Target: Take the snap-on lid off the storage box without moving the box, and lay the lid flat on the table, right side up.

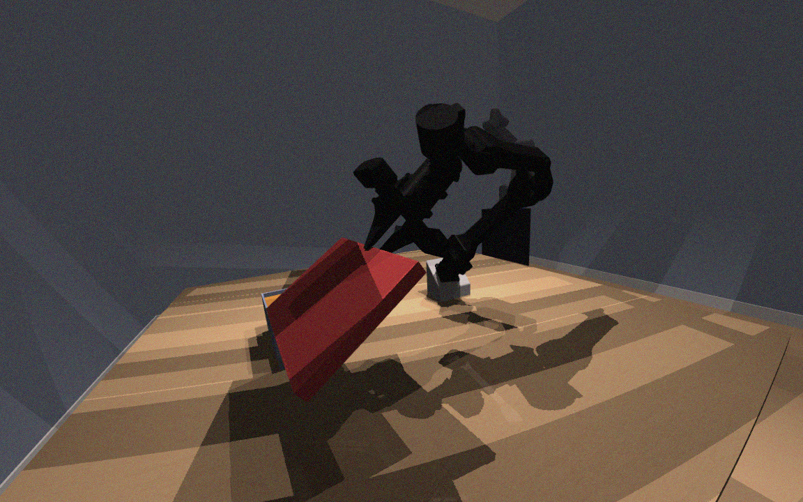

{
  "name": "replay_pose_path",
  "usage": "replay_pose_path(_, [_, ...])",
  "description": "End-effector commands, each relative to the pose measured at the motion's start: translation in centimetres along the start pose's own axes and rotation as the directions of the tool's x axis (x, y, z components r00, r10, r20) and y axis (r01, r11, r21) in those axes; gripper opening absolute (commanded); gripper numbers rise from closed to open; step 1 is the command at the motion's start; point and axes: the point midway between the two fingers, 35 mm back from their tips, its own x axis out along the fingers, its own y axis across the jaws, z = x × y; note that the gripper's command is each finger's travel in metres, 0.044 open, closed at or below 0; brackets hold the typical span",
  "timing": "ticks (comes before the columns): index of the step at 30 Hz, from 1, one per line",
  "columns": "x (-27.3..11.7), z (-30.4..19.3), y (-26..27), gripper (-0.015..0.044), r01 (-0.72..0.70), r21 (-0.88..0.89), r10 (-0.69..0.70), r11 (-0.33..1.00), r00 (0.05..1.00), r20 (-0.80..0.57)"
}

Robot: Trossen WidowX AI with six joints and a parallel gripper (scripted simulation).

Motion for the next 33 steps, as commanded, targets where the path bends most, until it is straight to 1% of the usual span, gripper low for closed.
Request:
replay_pose_path(1, [-0.3,-0.9,0.3,0.0000,-0.015,0.002,0.015,1.000,1.000,0.003])
replay_pose_path(5, [-0.3,-1.5,0.3,0.0000,-0.015,0.002,0.015,1.000,1.000,0.002])
replay_pose_path(33, [1.2,-1.0,-1.7,0.0000,-0.016,0.002,0.016,1.000,1.000,0.001])
